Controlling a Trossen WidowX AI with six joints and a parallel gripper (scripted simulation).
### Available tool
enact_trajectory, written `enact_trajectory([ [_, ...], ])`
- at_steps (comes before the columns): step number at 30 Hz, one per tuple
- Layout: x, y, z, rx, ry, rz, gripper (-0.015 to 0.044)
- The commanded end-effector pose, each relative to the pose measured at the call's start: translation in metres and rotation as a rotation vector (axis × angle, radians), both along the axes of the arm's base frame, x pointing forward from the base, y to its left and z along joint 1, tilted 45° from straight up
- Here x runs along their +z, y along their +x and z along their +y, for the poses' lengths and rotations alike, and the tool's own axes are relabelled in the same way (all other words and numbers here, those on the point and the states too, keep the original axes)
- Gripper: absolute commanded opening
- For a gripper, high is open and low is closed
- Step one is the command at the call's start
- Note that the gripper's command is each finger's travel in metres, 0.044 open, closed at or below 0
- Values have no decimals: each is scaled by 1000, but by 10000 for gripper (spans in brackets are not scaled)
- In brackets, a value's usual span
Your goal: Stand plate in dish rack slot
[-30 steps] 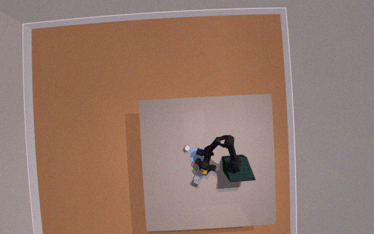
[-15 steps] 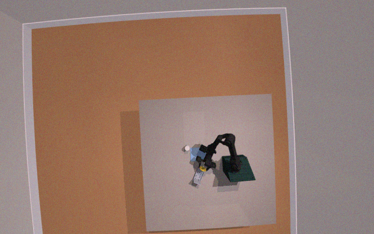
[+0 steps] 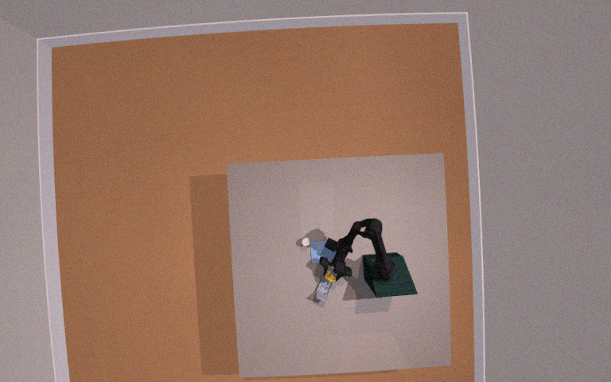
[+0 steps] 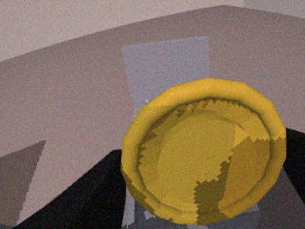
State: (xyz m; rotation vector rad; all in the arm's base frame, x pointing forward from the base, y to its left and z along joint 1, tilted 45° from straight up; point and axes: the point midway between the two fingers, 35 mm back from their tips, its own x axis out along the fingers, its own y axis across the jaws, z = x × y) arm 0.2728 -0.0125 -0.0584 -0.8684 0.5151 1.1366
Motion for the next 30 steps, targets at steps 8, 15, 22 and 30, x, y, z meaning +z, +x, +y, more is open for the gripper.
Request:
enact_trajectory([
  [8, -10, 3, 11, 0, 1, 1, 0],
  [15, -17, 6, 19, 1, 1, -3, 0],
  [22, -20, 7, 22, 1, 1, -5, 0],
  [30, -29, 8, 22, 2, 1, -11, 0],
])
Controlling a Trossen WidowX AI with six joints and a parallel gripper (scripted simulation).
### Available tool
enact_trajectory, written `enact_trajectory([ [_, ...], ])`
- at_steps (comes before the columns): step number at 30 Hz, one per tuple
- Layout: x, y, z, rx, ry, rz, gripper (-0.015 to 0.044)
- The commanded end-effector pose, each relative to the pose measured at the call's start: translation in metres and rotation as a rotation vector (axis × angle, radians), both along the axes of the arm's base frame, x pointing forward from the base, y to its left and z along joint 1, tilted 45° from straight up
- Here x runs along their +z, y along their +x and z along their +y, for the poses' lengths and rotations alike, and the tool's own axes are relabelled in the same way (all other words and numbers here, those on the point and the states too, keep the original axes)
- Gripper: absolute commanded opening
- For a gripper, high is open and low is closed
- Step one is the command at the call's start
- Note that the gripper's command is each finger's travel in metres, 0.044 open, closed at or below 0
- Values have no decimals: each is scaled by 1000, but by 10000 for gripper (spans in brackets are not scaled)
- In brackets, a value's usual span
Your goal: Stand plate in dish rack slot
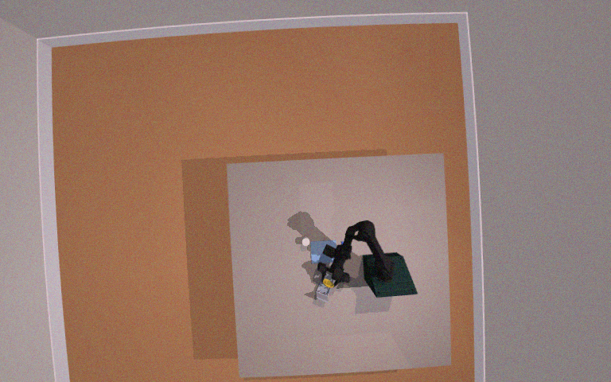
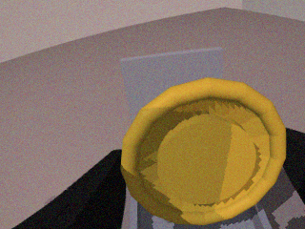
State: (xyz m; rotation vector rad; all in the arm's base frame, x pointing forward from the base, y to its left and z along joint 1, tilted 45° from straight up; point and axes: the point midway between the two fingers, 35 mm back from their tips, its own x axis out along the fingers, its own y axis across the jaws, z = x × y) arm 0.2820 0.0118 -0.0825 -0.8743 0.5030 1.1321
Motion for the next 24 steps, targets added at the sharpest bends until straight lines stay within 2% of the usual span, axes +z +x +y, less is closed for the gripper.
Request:
enact_trajectory([
  [1, -10, 0, -7, 0, -1, 0, 0],
  [16, -12, -3, -8, -4, -3, 12, 0],
  [24, -12, -2, -9, -2, -3, 7, 210],
])
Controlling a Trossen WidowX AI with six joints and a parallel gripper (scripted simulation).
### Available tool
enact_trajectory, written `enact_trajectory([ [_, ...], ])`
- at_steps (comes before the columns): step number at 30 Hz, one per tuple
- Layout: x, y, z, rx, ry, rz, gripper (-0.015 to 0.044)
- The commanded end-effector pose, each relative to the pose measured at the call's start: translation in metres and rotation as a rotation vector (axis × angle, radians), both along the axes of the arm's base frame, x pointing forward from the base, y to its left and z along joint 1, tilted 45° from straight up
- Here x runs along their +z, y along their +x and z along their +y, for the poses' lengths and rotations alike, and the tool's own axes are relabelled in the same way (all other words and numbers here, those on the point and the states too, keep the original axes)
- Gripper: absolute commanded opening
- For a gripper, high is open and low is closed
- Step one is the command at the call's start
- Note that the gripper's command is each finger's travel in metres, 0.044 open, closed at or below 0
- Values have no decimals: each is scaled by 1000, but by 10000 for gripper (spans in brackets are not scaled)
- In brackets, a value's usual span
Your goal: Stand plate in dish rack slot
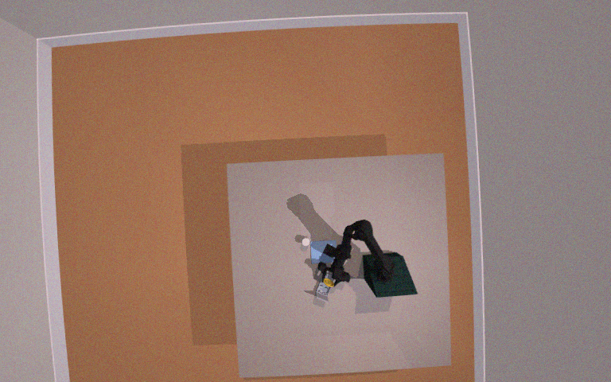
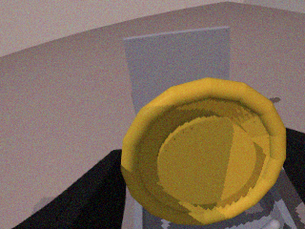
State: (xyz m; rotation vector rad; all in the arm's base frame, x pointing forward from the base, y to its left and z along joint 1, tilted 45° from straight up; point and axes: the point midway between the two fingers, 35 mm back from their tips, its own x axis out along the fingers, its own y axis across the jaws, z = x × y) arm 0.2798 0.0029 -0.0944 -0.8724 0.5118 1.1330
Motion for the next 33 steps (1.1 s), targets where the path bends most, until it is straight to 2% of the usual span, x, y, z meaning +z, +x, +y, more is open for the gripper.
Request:
enact_trajectory([
  [1, 0, 0, 0, 0, 0, 0, 236],
  [7, 0, 0, 0, 0, 0, 0, 394],
  [8, 0, 0, 0, 0, 0, 0, 400],
  [14, 6, 1, 5, 1, -2, 2, 400],
  [24, 85, -1, 78, 2, 7, 6, 400],
  [28, 86, -1, 80, -10, 4, 25, 400],
  [33, 81, -5, 83, -103, -27, 158, 400],
])
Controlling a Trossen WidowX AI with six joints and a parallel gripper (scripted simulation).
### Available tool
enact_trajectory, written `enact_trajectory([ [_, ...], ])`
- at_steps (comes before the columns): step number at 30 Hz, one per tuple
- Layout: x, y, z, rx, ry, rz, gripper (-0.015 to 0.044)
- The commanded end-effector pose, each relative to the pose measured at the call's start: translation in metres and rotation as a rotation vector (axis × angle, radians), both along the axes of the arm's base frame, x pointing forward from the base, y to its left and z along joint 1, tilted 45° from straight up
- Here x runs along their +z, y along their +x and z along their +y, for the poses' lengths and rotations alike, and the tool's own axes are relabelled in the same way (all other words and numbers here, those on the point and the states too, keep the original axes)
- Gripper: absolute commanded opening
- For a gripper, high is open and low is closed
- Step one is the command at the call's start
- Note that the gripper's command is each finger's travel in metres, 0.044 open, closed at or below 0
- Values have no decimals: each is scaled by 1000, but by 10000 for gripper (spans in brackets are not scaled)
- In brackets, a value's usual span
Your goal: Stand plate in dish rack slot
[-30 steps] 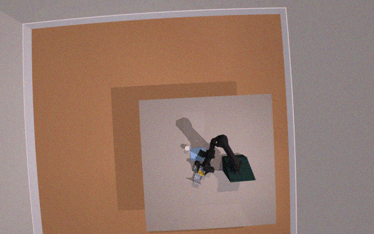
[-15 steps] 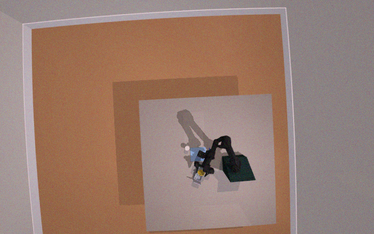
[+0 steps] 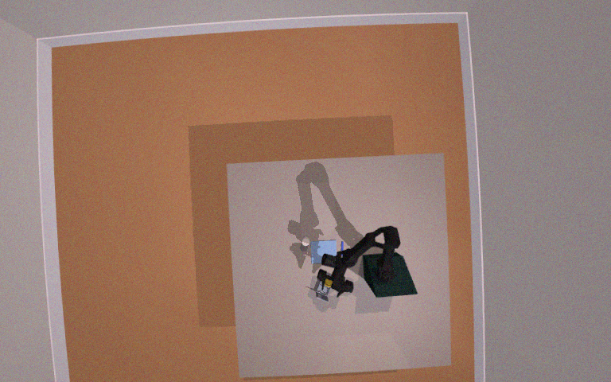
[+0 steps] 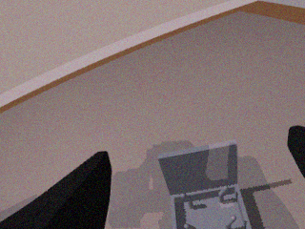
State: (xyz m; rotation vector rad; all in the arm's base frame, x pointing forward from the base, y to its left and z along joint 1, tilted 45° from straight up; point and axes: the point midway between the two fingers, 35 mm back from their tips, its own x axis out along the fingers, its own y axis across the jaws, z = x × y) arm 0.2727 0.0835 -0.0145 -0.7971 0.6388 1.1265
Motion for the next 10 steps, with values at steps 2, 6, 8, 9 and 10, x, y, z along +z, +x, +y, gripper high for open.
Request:
enact_trajectory([
  [2, 0, 0, 3, -76, -34, 93, 400],
  [6, -2, -4, 5, -160, -75, 190, 400],
  [8, -2, -6, 6, -204, -100, 235, 400],
  [9, -2, -7, 7, -227, -112, 256, 400],
  [10, -2, -9, 7, -250, -125, 276, 400],
])
